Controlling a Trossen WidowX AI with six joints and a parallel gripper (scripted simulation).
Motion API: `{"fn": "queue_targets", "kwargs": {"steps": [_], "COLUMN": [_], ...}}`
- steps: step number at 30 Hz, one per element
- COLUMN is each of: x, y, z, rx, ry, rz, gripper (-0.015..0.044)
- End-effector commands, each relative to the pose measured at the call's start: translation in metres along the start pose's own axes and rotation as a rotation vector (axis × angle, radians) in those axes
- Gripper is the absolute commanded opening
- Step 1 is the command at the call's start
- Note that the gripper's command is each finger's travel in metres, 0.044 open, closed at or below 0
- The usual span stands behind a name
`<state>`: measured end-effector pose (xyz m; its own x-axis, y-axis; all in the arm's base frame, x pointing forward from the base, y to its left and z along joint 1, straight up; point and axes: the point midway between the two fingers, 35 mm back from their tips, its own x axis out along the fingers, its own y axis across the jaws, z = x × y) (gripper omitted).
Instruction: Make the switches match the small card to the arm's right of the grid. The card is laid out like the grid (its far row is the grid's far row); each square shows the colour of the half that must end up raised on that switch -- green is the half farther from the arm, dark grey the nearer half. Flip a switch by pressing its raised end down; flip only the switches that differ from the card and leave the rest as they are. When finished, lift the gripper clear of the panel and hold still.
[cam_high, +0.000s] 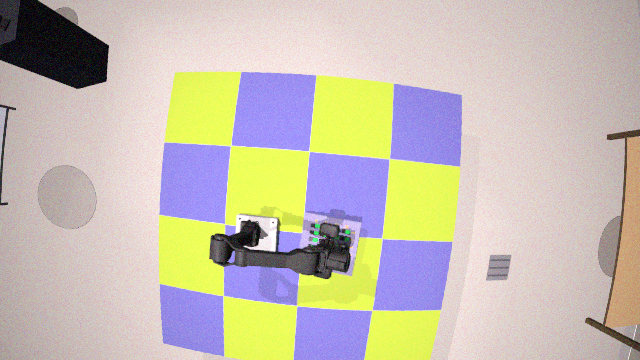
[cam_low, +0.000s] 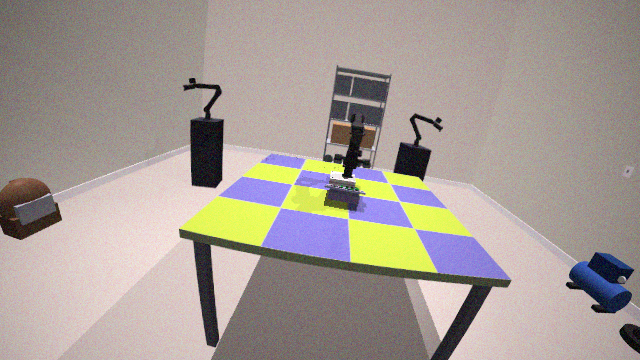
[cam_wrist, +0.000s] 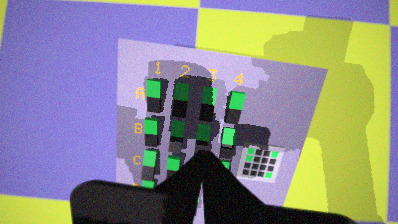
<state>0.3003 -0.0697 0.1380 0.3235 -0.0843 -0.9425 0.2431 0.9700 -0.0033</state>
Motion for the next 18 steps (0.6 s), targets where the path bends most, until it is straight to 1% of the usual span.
{"fn": "queue_targets", "kwargs": {"steps": [1, 6, 11, 14, 18], "x": [-0.004, -0.005, -0.002, 0.027, 0.03], "y": [0.002, 0.027, 0.028, 0.028, 0.028], "z": [-0.007, -0.044, -0.045, -0.045, -0.045], "rx": [0.0, 0.001, 0.001, 0.001, 0.001], "ry": [0.022, 0.024, 0.026, 0.048, 0.05], "rz": [0.001, 0.003, 0.003, 0.003, 0.003], "gripper": [0.0, 0.0, 0.0, 0.0, 0.0]}}
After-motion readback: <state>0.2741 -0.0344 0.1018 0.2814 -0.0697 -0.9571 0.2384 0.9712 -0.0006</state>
